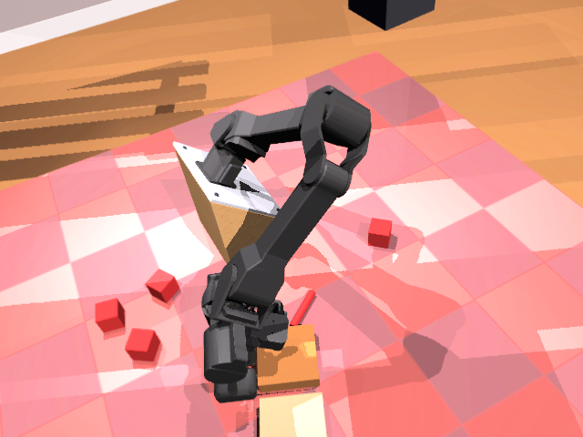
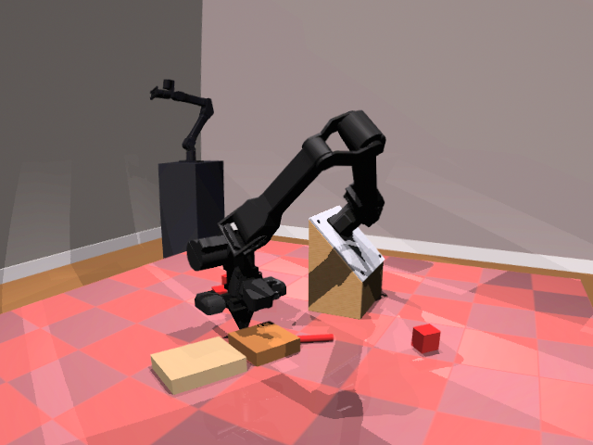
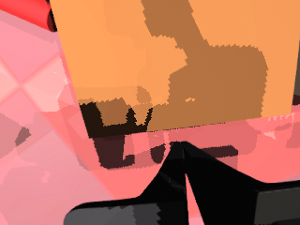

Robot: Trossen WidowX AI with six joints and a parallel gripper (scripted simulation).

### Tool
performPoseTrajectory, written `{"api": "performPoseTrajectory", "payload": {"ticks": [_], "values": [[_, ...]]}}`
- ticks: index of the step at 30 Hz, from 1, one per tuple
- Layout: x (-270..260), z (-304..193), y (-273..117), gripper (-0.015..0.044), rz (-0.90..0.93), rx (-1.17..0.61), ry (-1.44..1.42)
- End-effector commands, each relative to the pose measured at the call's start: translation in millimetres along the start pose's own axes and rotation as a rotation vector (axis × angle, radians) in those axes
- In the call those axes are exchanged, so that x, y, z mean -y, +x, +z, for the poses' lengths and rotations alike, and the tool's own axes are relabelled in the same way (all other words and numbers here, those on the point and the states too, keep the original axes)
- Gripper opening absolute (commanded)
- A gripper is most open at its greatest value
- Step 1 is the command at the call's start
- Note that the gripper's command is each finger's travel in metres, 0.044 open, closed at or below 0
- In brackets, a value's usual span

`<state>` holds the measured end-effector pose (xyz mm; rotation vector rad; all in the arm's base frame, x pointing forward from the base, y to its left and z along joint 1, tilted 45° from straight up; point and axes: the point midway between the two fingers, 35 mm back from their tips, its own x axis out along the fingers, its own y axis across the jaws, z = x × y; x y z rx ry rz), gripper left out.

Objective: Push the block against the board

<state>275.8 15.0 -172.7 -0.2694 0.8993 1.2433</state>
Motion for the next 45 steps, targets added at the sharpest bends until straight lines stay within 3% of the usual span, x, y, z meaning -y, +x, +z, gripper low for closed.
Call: {"api": "performPoseTrajectory", "payload": {"ticks": [1, 24, 45], "values": [[1.0, 4.3, -0.4, 0.0, -0.005, 0.004, 0.002], [1.1, 22.7, -0.3, 0.0, -0.004, 0.005, 0.002], [1.3, -9.2, -0.9, 0.0, -0.006, 0.001, 0.002]]}}
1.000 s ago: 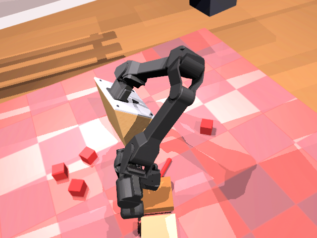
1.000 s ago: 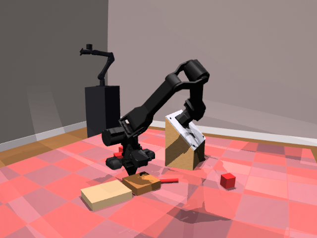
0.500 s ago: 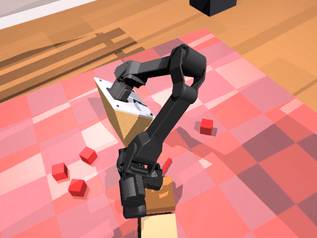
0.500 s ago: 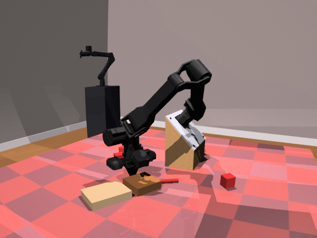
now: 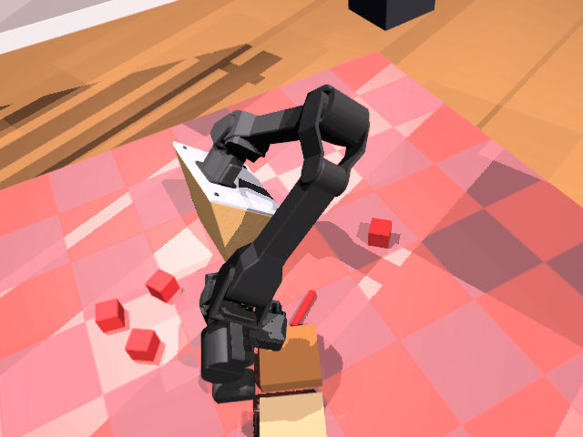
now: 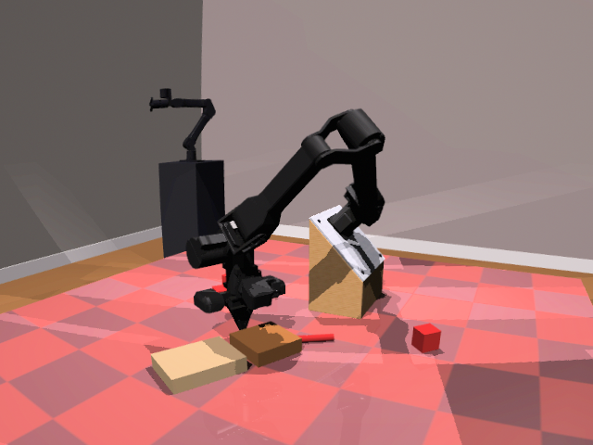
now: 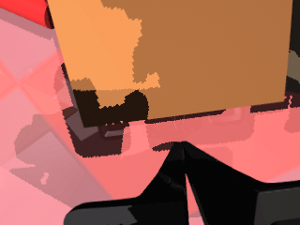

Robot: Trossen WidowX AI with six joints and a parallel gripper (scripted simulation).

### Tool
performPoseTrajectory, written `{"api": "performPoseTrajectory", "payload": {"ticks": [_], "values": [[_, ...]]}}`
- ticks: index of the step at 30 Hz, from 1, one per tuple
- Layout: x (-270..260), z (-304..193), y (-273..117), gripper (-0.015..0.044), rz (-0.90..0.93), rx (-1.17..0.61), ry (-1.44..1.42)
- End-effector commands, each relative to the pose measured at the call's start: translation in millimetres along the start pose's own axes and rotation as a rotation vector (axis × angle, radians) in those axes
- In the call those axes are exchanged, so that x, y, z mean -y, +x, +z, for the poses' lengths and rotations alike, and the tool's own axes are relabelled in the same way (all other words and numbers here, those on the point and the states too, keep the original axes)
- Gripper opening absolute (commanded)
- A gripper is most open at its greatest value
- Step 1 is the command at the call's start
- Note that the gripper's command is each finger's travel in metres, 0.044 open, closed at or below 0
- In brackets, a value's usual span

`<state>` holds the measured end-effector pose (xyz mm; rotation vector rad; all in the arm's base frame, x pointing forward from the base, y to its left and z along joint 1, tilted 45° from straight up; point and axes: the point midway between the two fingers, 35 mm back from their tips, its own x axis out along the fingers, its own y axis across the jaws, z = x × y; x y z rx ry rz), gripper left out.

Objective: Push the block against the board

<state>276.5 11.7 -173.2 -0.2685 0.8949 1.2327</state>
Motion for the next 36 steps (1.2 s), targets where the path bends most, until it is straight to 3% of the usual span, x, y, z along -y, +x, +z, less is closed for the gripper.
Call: {"api": "performPoseTrajectory", "payload": {"ticks": [1, 13, 18, 25, 36], "values": [[-0.7, -8.9, 1.0, 0.0, 0.004, -0.003, -0.001], [-2.4, -26.4, 1.2, 0.0, 0.005, -0.003, -0.001], [-0.5, -21.8, -51.5, 0.0, 0.003, -0.005, -0.001], [-0.9, -21.4, -54.6, 0.0, 0.003, -0.005, 0.004], [-13.4, 5.7, -56.0, 0.0, -0.001, -0.01, 0.359]]}}
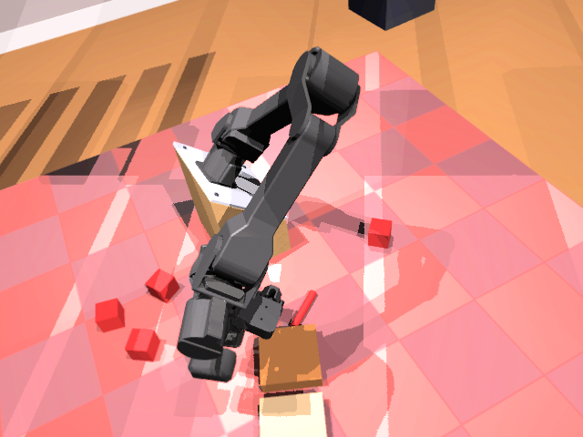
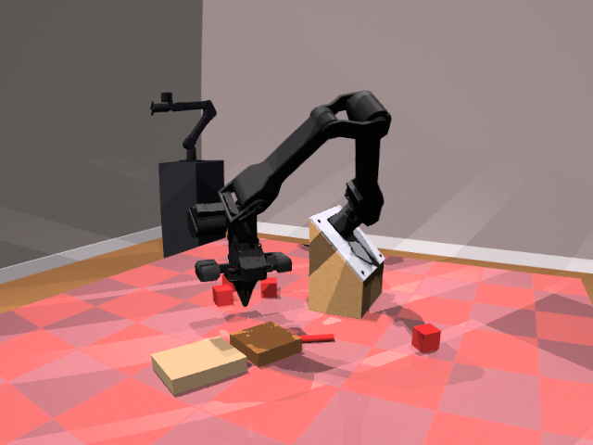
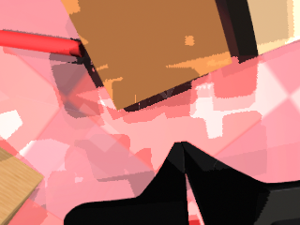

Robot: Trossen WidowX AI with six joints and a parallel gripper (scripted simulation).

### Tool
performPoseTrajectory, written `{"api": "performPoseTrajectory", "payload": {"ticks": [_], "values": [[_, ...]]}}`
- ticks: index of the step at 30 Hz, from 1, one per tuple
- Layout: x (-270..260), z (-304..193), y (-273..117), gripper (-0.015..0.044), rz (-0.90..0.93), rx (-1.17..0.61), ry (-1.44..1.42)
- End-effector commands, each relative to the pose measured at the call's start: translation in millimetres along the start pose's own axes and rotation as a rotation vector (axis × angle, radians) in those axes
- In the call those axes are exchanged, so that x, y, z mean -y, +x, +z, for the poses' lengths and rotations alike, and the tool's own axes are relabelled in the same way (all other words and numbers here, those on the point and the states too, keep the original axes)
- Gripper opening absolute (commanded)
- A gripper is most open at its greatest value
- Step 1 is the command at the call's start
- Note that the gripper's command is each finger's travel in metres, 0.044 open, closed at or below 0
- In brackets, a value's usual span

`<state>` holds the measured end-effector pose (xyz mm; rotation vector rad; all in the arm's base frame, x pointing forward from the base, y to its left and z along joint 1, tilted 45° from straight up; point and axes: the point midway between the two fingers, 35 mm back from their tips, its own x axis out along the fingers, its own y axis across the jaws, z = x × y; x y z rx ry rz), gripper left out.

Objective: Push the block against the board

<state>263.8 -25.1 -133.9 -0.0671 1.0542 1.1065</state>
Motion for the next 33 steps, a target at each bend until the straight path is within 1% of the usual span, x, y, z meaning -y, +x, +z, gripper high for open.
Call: {"api": "performPoseTrajectory", "payload": {"ticks": [1, 33], "values": [[-8.2, 9.7, -1.8, 0.0, -0.005, 0.003, 0.134], [-82.1, 61.2, 0.3, 0.0, 0.01, 0.006, 1.229]]}}
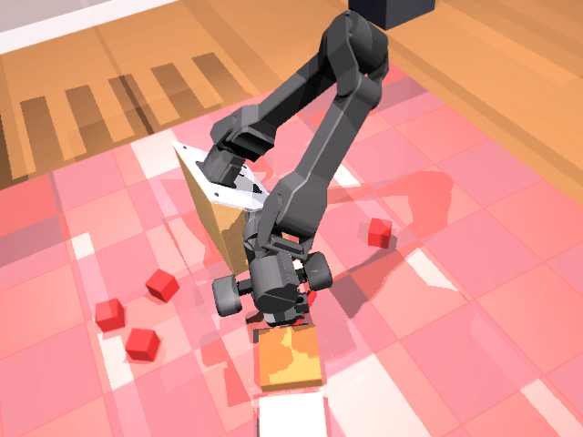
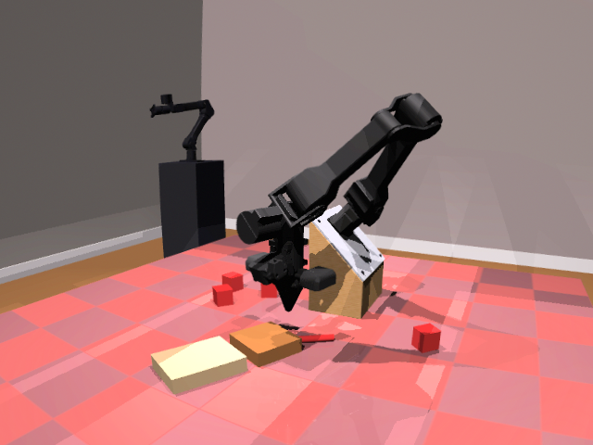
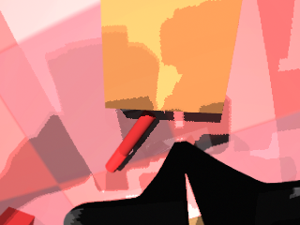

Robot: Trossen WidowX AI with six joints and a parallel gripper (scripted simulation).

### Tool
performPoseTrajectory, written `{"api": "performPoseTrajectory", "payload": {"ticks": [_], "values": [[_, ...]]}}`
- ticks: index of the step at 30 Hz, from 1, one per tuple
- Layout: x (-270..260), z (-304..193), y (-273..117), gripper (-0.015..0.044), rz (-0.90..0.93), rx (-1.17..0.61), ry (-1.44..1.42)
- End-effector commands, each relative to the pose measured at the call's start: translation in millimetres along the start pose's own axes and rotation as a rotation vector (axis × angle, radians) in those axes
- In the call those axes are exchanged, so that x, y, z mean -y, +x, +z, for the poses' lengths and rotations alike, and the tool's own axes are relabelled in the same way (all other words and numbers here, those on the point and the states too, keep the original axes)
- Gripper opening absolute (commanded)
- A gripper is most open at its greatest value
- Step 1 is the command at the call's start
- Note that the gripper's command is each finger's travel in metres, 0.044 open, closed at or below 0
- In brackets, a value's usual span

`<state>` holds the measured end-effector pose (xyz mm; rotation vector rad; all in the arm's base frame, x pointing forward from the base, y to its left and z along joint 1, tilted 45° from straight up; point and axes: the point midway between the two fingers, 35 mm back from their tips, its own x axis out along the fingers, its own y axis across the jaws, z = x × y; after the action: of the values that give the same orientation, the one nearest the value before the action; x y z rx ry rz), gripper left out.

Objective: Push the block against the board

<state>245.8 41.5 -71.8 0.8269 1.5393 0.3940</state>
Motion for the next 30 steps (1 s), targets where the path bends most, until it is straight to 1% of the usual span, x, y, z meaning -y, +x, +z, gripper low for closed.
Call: {"api": "performPoseTrajectory", "payload": {"ticks": [1, 3, 9, 10, 13, 15, 30], "values": [[-9.9, -7.6, -0.2, 0.0, 0.006, 0.003, 0.139], [-12.5, -10.0, 0.1, 0.0, 0.008, 0.002, 0.183], [-12.8, -10.1, 2.5, 0.0, 0.007, 0.002, 0.189], [-12.7, -9.7, 9.5, 0.0, 0.007, 0.002, 0.189], [-13.8, -11.2, 46.4, 0.0, 0.01, 0.0, 0.19], [-14.3, -12.6, 55.1, 0.0, 0.013, -0.002, 0.19], [-13.1, -4.7, 55.2, 0.0, 0.012, -0.001, 0.19]]}}
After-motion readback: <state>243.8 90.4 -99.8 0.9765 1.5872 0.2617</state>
